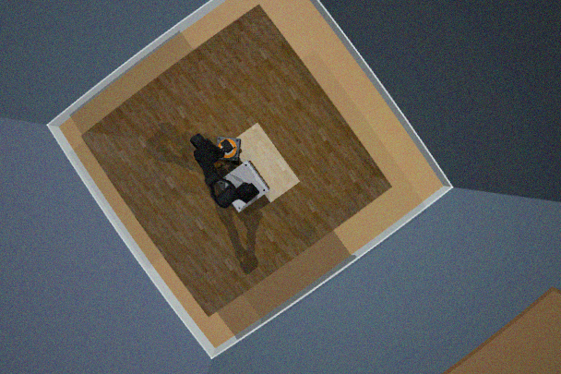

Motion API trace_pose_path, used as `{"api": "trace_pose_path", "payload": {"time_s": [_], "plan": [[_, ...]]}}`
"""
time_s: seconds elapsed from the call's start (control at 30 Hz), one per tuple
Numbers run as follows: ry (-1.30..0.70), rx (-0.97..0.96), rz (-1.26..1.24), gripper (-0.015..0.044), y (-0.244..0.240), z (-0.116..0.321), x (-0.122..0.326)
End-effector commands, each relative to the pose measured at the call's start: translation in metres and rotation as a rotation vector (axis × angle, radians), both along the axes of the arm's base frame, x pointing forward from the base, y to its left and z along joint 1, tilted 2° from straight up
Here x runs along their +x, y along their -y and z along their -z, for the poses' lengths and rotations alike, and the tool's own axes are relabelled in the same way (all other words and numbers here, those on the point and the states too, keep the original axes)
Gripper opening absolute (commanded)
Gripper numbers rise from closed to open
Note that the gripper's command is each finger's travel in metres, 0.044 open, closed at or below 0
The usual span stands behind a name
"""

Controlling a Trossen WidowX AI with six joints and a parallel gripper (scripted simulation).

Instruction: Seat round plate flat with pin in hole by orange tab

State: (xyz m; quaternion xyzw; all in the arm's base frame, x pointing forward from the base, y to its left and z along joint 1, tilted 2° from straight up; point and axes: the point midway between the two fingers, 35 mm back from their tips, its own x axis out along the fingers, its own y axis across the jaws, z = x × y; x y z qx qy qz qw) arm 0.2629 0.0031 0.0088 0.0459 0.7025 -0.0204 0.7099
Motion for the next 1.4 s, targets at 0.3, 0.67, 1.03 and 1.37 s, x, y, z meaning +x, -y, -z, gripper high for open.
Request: {"api": "trace_pose_path", "payload": {"time_s": [0.3,0.67,1.03,1.37], "plan": [[-0.013,-0.003,0.005,0.0000,0.003,0.002,-0.015],[-0.013,-0.004,0.005,0.0000,0.006,0.002,-0.021],[-0.013,-0.004,0.005,0.0000,0.006,-0.043,-0.025],[-0.021,-0.001,0.011,0.0000,0.006,-0.038,-0.027]]}}
